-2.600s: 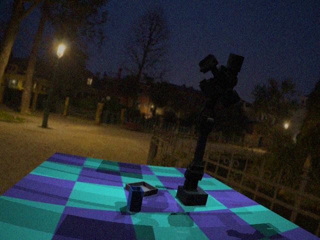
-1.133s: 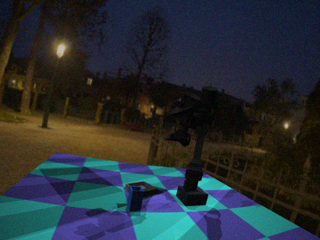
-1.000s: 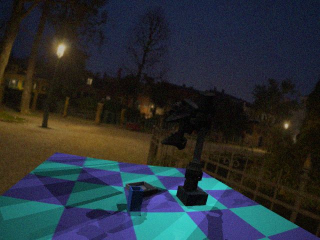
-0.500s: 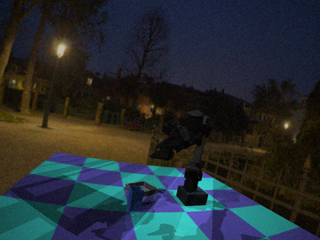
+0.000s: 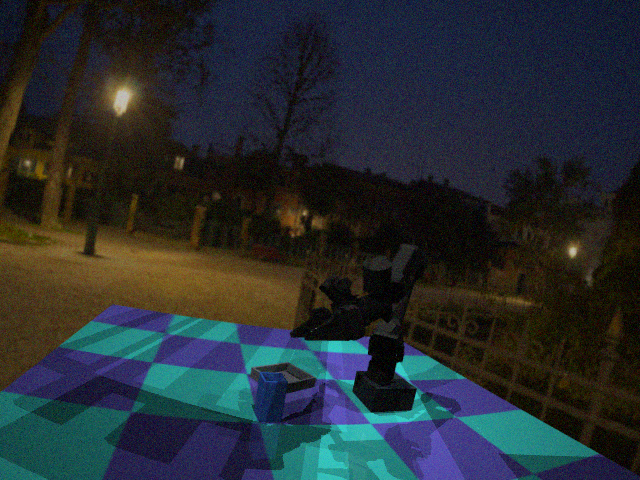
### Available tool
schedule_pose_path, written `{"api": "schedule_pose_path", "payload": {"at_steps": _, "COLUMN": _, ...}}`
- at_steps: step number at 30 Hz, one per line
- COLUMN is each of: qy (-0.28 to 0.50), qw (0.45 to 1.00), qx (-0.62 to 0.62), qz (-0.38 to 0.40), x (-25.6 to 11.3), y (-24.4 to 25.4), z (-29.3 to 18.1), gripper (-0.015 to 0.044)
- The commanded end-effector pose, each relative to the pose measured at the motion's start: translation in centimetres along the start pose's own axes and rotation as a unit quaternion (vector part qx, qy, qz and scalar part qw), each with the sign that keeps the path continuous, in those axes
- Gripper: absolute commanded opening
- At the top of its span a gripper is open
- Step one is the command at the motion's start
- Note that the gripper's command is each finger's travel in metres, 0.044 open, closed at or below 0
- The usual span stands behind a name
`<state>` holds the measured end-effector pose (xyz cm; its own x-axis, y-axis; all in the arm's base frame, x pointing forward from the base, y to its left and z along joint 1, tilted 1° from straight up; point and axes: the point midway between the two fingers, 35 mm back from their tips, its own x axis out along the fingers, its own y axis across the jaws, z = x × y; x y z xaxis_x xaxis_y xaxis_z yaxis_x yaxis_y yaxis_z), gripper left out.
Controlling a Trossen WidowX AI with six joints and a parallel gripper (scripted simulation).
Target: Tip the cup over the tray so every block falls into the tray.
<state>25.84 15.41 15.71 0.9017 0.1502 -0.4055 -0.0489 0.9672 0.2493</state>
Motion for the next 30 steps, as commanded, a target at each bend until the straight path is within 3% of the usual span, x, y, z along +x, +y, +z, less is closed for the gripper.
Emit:
{"api": "schedule_pose_path", "payload": {"at_steps": 1, "qy": -0.004, "qw": 0.999, "qx": -0.041, "qz": -0.004, "x": 0.0, "y": -1.6, "z": -1.2, "gripper": 0.044}}
{"api": "schedule_pose_path", "payload": {"at_steps": 11, "qy": -0.001, "qw": 0.991, "qx": -0.129, "qz": -0.027, "x": 0.0, "y": -5.9, "z": -5.1, "gripper": 0.044}}
{"api": "schedule_pose_path", "payload": {"at_steps": 30, "qy": 0.003, "qw": 0.991, "qx": -0.133, "qz": -0.029, "x": 1.9, "y": -6.4, "z": -7.9, "gripper": 0.044}}
